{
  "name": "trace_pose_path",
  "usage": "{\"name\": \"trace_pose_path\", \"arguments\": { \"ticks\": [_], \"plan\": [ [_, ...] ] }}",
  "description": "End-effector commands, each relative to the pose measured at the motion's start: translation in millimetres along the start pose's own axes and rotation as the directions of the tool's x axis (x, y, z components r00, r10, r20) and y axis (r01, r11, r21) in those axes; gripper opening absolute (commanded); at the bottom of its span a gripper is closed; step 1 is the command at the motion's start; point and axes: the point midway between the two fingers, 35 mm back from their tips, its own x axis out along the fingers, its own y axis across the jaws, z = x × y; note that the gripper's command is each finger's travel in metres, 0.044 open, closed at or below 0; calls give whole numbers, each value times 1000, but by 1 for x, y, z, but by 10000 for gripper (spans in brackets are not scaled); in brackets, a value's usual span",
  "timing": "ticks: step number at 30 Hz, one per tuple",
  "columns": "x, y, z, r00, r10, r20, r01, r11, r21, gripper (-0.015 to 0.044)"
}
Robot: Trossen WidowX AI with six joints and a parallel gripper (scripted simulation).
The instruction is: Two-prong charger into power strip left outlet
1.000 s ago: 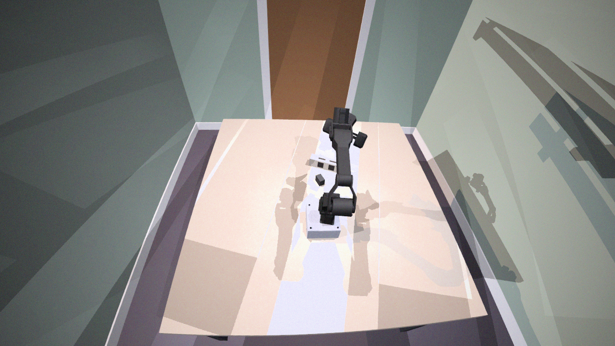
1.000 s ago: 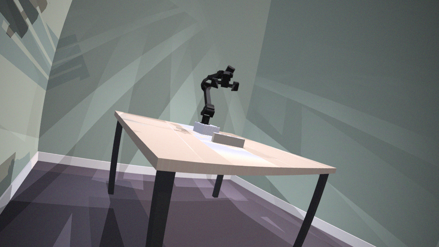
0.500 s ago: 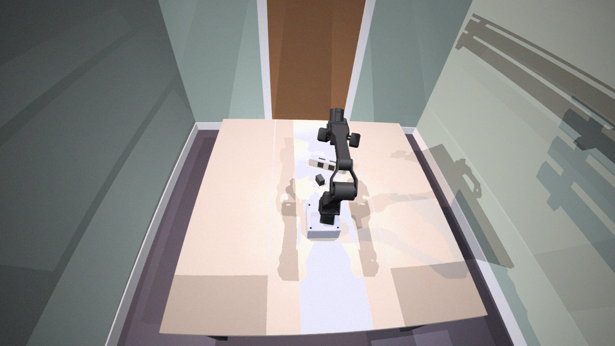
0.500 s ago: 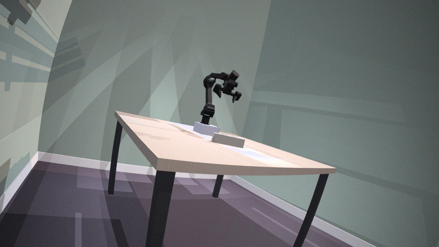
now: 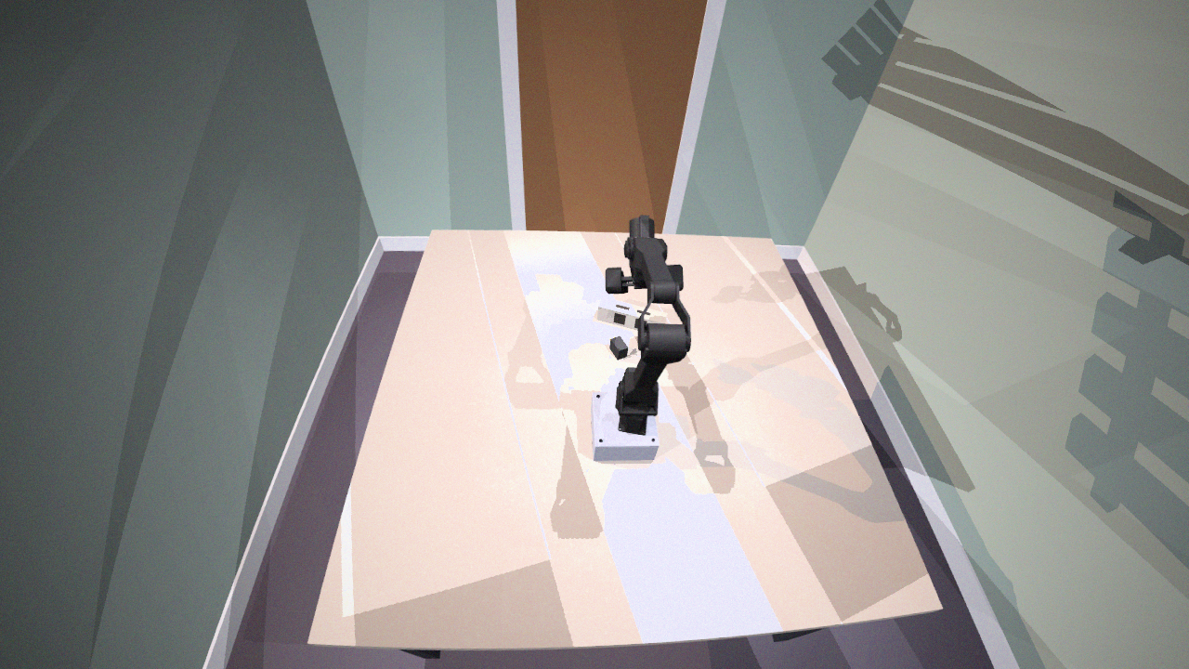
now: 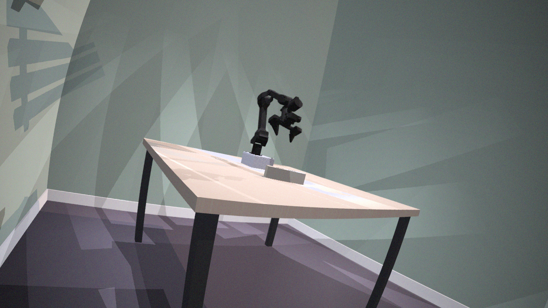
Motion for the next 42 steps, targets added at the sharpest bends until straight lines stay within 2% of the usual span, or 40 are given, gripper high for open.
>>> {"name": "trace_pose_path", "arguments": {
  "ticks": [1,16,32,42],
  "plan": [
    [14,10,-9,997,31,-75,-36,997,-73,440],
    [52,37,-42,949,99,-298,-179,951,-253,440],
    [82,62,-84,838,148,-525,-379,849,-367,440],
    [86,66,-89,825,151,-544,-399,838,-373,440]
  ]
}}
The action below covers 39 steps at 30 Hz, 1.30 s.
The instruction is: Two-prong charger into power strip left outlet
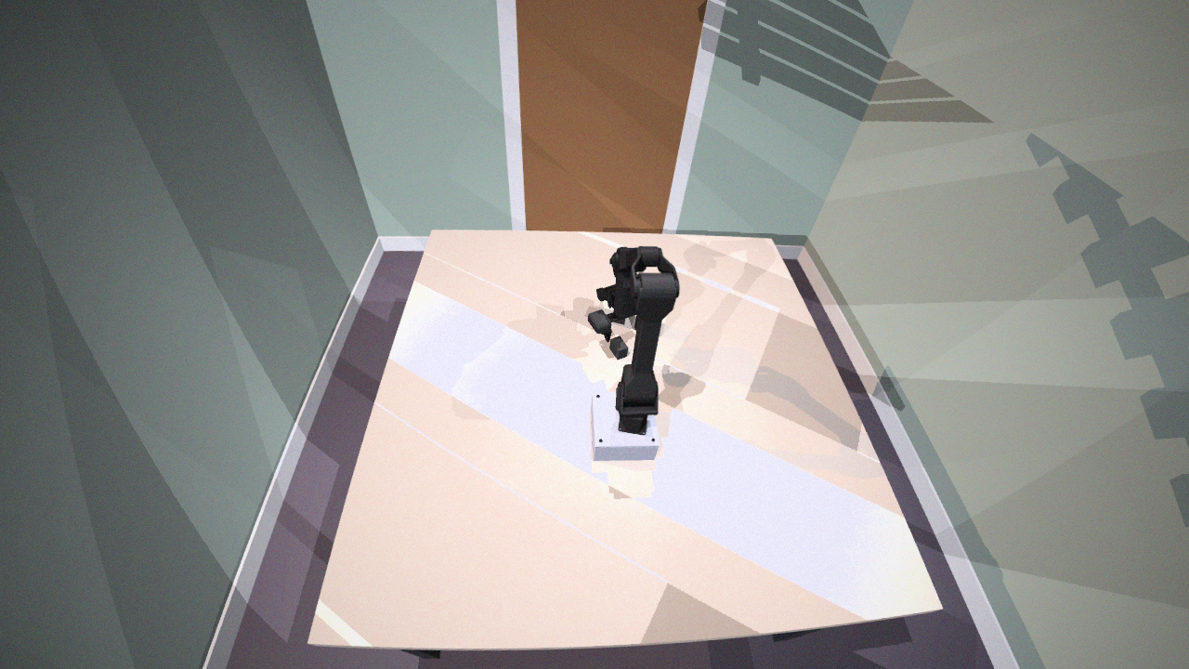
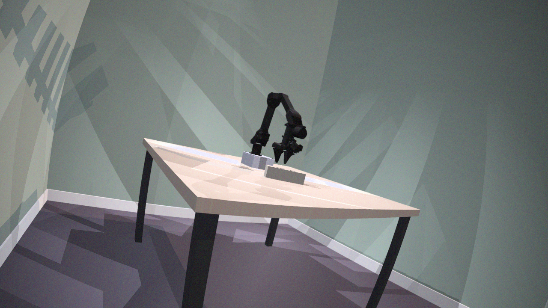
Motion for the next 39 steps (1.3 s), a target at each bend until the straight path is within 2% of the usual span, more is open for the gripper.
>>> {"name": "trace_pose_path", "arguments": {
  "ticks": [1,39],
  "plan": [
    [5,2,0,1000,9,-7,-9,1000,-10,440],
    [63,3,4,1000,9,-8,-9,1000,-10,440]
  ]
}}
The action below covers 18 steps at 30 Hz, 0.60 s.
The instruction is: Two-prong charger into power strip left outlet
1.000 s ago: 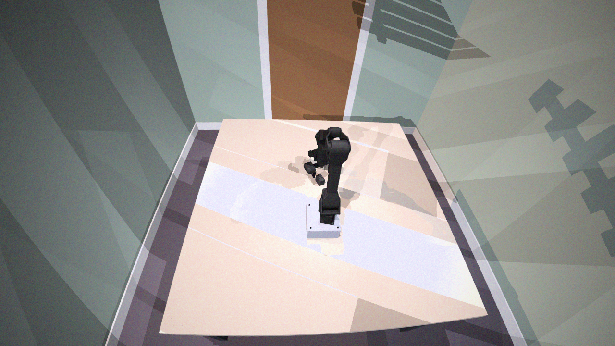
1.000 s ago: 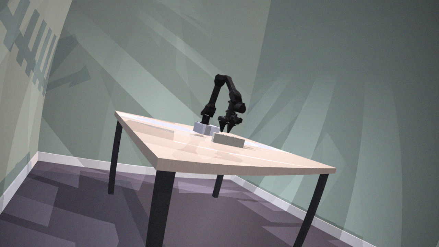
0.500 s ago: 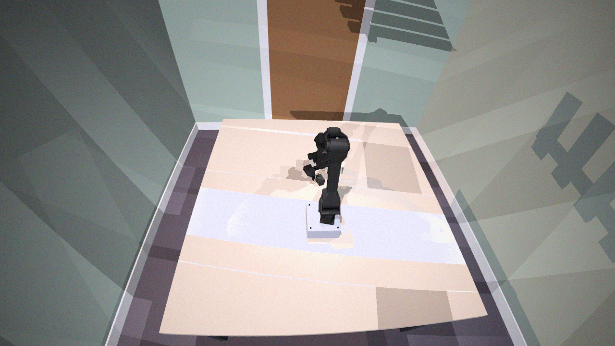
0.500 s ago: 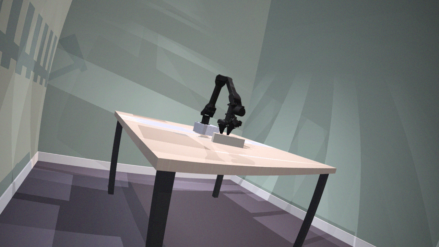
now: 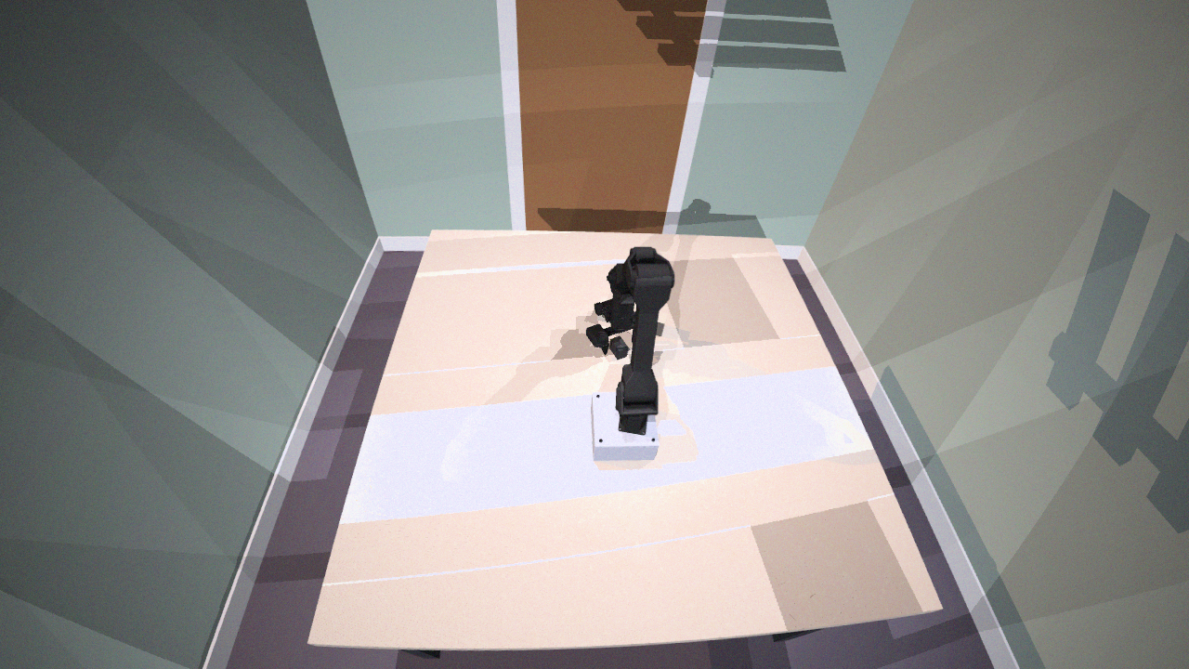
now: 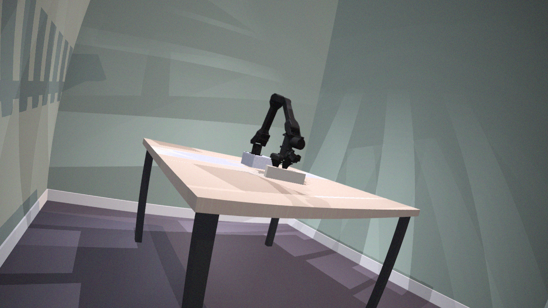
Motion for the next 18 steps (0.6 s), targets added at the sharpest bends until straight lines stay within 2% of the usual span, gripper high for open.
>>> {"name": "trace_pose_path", "arguments": {
  "ticks": [1,5,17,18],
  "plan": [
    [8,1,-2,1000,7,-6,-7,1000,-3,440],
    [9,1,-2,1000,7,-6,-7,1000,-3,440],
    [5,0,-1,1000,1,-3,-1,1000,0,125],
    [5,0,-1,1000,1,-3,-1,1000,0,118]
  ]
}}
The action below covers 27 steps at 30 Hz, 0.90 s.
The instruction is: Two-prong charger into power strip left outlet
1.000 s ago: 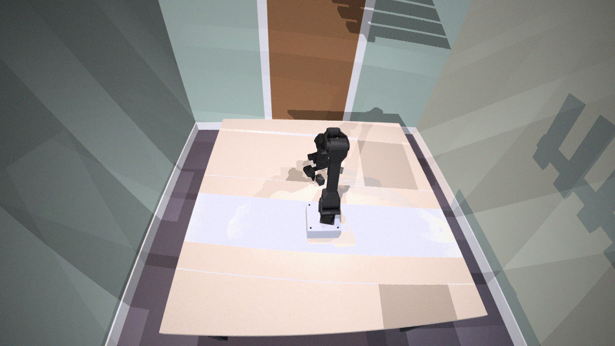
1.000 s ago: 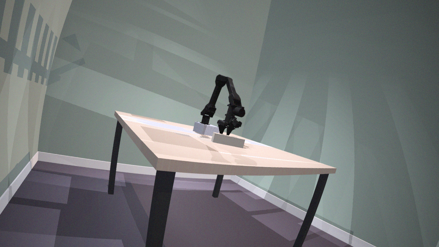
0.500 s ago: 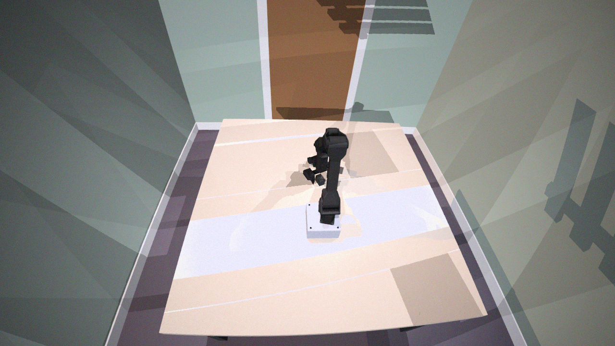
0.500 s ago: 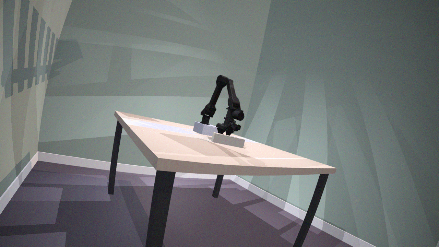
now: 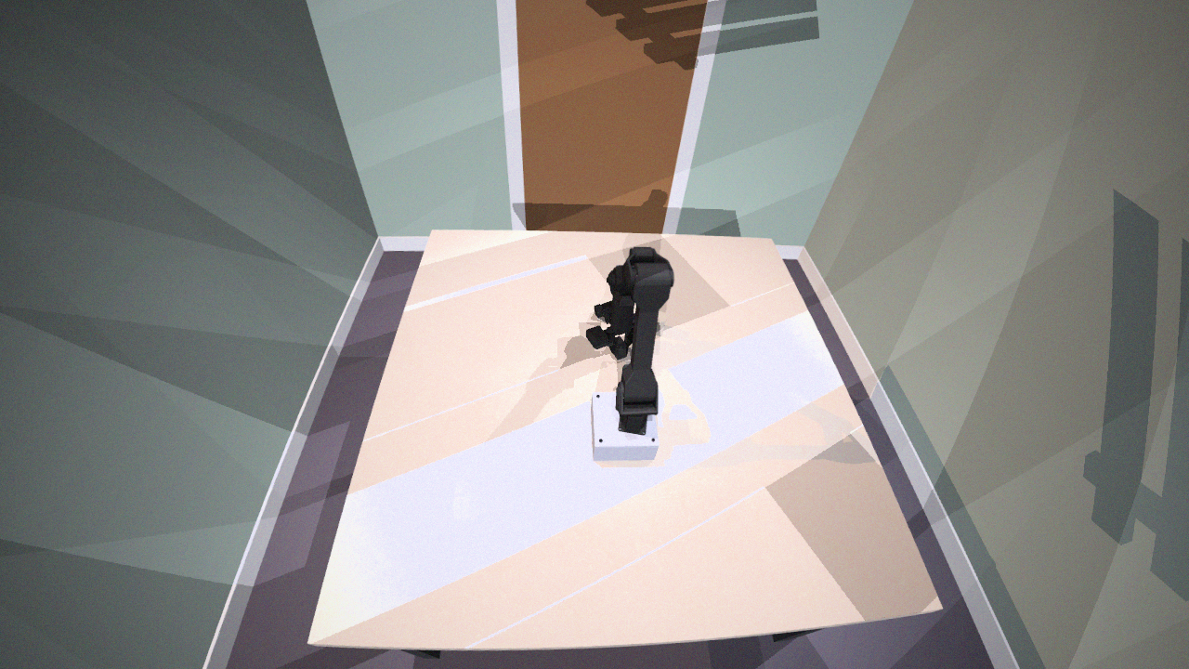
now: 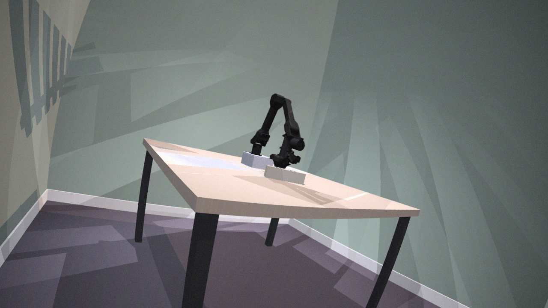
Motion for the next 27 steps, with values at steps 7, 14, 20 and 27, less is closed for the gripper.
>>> {"name": "trace_pose_path", "arguments": {
  "ticks": [7,14,20,27],
  "plan": [
    [-1,0,0,1000,0,1,0,1000,0,52],
    [-25,0,-1,1000,2,-1,-2,1000,-1,0],
    [-52,0,-7,1000,5,-2,-5,1000,-3,0],
    [-53,1,-7,1000,7,-2,-6,1000,19,0]
  ]
}}
